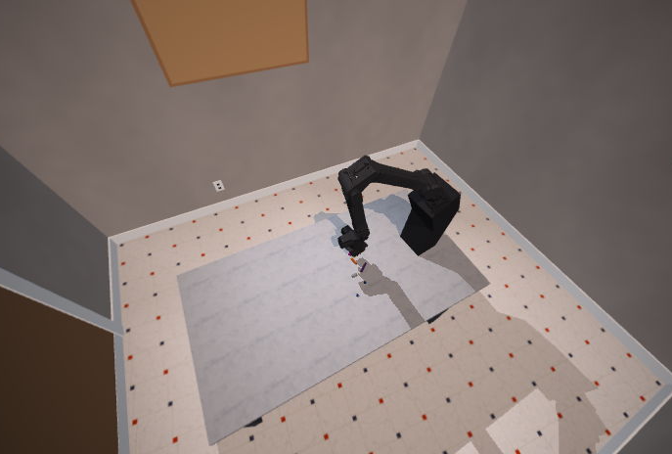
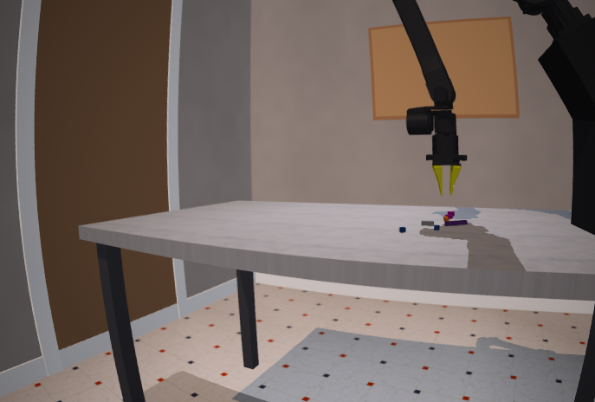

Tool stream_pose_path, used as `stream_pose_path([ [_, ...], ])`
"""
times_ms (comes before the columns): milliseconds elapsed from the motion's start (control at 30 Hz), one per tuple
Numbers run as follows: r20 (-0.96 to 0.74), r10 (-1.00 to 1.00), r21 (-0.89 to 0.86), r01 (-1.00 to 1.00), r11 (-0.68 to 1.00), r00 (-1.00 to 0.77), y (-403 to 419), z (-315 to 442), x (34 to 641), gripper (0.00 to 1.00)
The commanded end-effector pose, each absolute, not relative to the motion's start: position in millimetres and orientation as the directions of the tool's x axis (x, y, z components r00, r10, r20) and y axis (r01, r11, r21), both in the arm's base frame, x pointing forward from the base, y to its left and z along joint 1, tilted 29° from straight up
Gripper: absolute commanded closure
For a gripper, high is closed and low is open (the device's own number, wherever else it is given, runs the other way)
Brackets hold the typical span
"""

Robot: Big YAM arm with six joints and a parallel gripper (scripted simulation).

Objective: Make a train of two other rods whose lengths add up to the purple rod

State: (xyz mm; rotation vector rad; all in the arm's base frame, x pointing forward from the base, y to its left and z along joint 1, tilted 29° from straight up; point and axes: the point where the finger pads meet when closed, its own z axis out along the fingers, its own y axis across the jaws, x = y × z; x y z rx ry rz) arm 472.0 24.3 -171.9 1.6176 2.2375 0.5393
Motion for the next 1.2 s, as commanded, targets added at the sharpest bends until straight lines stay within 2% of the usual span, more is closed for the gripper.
stream_pose_path([
  [0,-0.041,0.955,0.486,0.830,0.275,-0.293,26,-178,474,0.77],
  [1167,-0.041,0.954,0.485,0.829,0.279,-0.297,33,-215,493,0.77],
])
